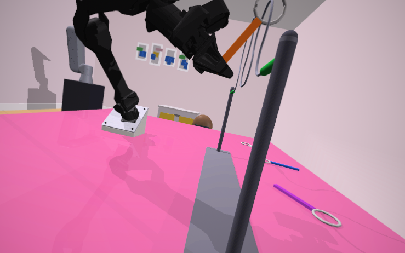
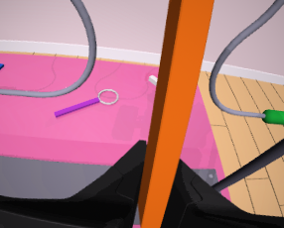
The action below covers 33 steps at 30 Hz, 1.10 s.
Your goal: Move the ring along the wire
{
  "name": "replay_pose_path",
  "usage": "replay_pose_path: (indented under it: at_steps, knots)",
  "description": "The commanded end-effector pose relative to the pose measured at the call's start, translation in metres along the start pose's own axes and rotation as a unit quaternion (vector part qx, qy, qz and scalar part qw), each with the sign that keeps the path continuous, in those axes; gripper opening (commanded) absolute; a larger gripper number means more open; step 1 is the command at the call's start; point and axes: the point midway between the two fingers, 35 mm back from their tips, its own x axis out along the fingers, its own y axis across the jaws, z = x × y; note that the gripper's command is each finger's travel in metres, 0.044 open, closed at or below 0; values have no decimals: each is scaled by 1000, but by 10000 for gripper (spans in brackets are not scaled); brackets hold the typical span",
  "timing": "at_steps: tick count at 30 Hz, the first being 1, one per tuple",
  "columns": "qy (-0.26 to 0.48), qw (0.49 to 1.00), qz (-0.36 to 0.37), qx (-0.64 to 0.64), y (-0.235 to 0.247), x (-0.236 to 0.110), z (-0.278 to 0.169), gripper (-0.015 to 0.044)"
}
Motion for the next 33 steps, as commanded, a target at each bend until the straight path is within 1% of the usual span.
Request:
replay_pose_path:
  at_steps: [1,17,33]
  knots:
    - [-7,999,-23,-30,-7,-4,2,-150]
    - [-24,980,-106,-169,-28,-5,6,-150]
    - [-40,934,-183,-303,-47,-8,15,-150]
